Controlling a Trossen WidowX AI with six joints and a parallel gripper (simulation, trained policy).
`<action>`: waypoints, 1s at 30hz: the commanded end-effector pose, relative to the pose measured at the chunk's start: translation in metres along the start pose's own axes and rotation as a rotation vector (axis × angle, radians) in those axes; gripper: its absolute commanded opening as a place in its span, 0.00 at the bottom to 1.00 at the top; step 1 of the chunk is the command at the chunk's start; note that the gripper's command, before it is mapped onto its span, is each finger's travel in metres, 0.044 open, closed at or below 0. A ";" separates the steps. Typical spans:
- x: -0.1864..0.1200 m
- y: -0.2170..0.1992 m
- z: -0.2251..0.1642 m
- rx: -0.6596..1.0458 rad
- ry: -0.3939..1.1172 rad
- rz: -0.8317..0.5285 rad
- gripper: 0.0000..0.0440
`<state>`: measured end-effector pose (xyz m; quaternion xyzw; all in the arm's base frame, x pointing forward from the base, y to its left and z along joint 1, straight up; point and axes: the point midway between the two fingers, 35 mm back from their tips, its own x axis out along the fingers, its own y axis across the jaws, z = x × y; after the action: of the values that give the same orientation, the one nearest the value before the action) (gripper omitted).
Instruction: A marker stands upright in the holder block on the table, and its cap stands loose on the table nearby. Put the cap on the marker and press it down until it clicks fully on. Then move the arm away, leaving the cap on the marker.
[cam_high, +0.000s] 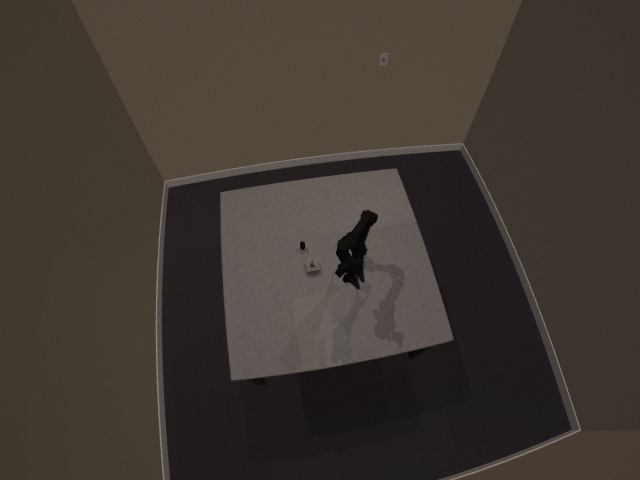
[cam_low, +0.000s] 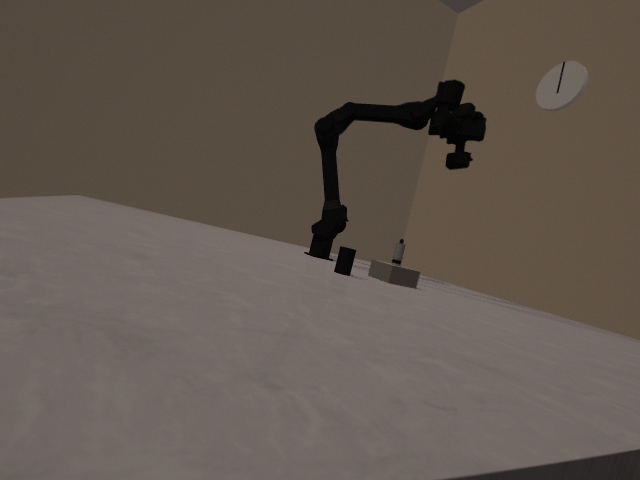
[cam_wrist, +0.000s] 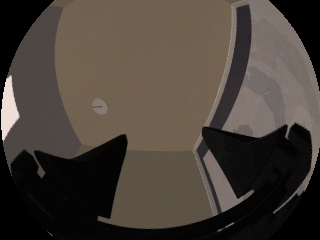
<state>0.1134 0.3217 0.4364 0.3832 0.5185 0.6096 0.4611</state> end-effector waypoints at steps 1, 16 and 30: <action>-0.001 -0.001 0.001 0.006 -0.003 -0.007 0.86; -0.026 -0.024 0.011 0.082 -0.045 -0.115 0.59; -0.053 -0.043 0.019 0.159 -0.090 -0.197 0.69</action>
<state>0.1493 0.2844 0.4007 0.3911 0.5741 0.5107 0.5066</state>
